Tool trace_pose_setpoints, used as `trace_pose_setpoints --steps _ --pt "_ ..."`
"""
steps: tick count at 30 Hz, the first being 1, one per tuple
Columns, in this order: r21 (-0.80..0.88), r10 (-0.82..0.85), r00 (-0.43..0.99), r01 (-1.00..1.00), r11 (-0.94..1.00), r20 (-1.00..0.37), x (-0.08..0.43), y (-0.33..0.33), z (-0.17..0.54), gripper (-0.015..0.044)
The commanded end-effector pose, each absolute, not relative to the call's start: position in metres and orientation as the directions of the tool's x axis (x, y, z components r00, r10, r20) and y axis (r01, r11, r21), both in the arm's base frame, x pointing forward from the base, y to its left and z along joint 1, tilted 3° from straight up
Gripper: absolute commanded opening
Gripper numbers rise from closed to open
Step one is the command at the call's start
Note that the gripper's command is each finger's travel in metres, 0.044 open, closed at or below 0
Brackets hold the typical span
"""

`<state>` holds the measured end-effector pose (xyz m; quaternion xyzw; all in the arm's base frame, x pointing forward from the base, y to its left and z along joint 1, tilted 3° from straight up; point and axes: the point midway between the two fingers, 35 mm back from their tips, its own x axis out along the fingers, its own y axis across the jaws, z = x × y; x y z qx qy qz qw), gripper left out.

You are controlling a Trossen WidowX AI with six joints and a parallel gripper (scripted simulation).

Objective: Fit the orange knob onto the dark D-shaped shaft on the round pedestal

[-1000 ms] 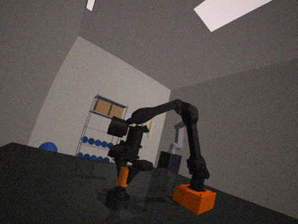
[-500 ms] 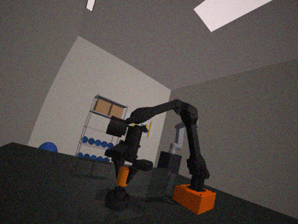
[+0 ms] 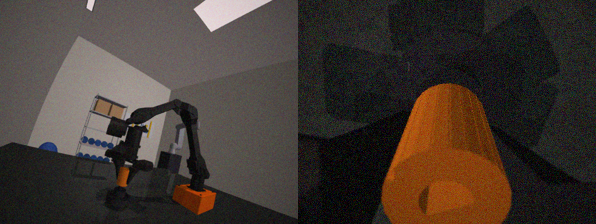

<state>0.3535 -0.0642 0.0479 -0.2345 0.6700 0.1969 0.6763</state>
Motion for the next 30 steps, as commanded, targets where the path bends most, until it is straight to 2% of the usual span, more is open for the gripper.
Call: trace_pose_setpoints --steps 1,30 --pt "-0.06 -0.05 0.032 -0.582 0.811 -0.998 0.354 -0.0627 0.0497 0.0" --pt "-0.06 -0.051 0.032 -0.582 0.811 -0.998 0.3538 -0.065 0.0499 0.0"
